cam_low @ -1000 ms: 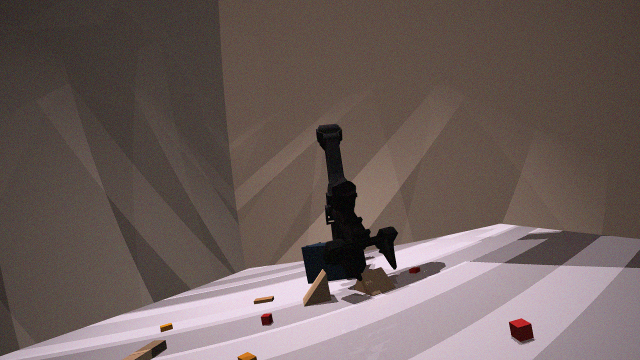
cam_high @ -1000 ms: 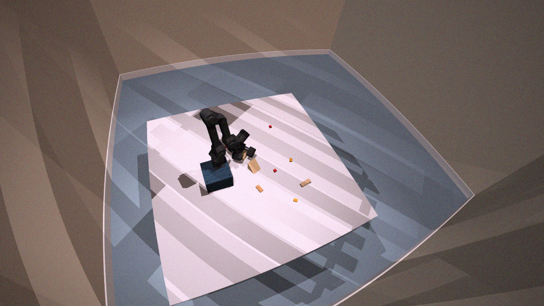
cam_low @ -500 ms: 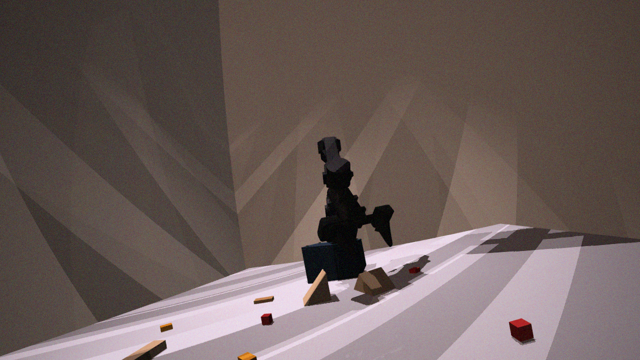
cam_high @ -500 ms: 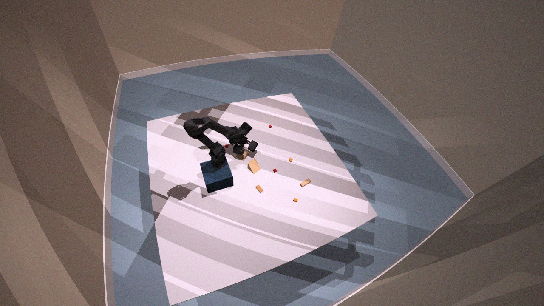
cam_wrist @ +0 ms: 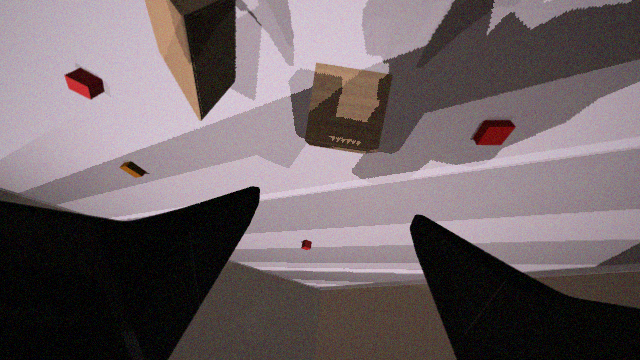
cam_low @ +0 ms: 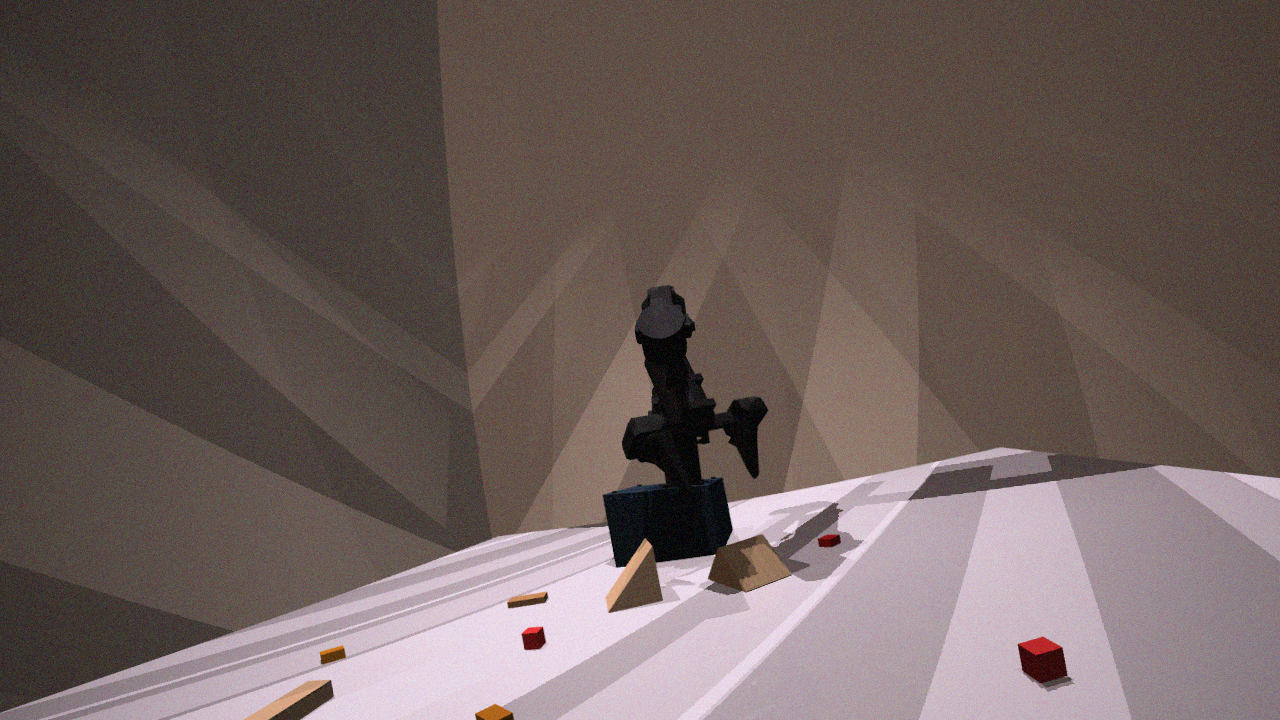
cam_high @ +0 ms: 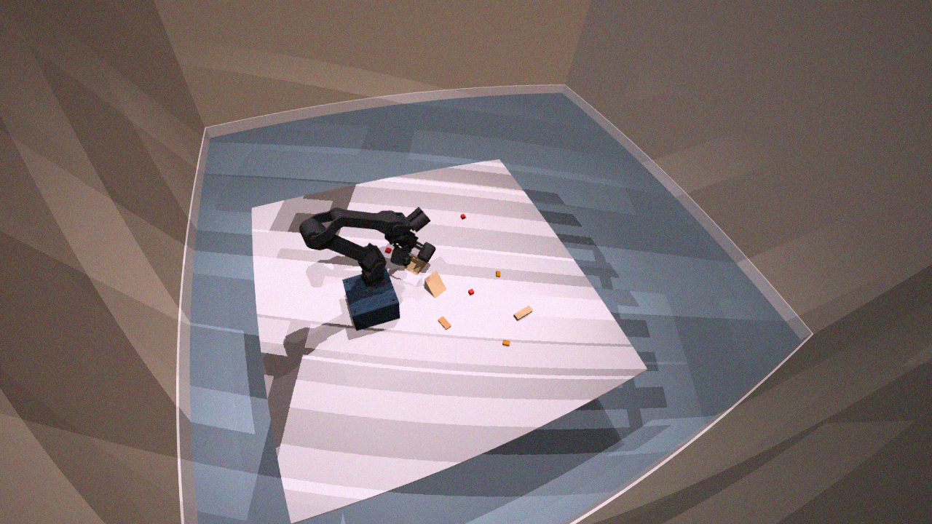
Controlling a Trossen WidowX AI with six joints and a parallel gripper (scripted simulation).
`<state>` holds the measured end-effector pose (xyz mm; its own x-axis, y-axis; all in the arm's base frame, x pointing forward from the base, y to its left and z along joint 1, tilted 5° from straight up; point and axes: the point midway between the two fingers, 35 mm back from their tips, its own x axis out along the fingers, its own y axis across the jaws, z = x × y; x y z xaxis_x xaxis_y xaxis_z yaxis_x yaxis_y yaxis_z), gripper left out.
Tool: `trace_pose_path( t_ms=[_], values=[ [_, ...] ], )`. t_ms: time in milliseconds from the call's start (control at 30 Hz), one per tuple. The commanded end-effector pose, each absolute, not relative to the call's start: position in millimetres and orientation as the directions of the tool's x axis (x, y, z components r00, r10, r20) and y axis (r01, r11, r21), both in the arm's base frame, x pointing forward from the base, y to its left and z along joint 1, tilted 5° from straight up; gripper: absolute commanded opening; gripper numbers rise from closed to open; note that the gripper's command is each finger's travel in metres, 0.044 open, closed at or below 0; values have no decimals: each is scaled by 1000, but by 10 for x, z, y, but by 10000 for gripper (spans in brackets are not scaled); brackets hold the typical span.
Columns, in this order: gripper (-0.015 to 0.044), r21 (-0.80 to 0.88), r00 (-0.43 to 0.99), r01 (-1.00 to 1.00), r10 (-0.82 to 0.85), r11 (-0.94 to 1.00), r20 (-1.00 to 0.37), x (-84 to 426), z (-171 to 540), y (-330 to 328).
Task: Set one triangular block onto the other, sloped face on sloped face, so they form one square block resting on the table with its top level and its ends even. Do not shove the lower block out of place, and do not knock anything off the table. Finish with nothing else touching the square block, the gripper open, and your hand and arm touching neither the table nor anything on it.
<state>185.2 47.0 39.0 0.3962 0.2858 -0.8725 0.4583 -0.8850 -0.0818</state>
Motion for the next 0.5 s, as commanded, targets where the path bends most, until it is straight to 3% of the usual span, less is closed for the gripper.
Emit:
trace_pose_path(
  t_ms=[0,467],
  values=[
    [440,-77,317,471,251,-879,-915,1633,325,373],
    [440,-79,310,483,255,-872,-916,1831,10,474]
  ],
)
